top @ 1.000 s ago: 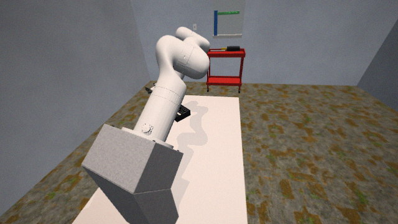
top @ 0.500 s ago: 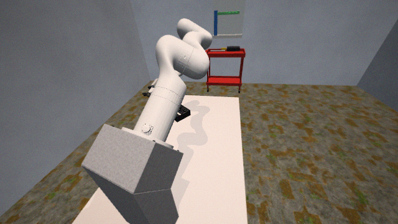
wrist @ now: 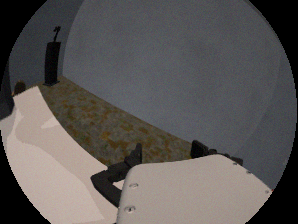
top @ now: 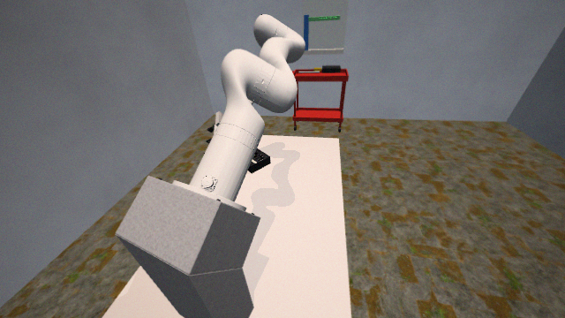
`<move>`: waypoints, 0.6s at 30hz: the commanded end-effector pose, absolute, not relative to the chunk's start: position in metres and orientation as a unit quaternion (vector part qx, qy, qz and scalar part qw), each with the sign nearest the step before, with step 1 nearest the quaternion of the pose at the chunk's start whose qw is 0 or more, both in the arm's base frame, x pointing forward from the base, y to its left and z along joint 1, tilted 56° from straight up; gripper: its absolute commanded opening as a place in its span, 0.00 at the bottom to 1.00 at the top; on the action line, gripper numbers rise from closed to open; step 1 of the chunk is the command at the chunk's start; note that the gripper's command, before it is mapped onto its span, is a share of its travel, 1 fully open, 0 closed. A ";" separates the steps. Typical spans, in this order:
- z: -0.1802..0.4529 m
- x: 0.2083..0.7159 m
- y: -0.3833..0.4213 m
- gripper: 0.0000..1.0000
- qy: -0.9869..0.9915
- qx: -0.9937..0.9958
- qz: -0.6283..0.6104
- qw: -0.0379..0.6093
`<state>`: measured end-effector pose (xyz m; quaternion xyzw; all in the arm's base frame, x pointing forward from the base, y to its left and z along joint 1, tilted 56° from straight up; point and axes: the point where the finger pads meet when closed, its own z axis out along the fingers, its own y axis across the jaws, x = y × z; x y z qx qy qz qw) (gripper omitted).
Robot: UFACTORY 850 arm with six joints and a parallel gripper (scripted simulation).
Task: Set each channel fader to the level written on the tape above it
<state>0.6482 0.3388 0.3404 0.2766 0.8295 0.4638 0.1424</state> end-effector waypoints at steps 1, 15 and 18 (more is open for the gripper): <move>0.327 0.637 0.315 1.00 0.871 0.252 0.376 0.190; 0.325 0.620 0.237 1.00 0.922 0.174 0.177 0.297; 0.325 0.620 0.237 1.00 0.922 0.174 0.177 0.297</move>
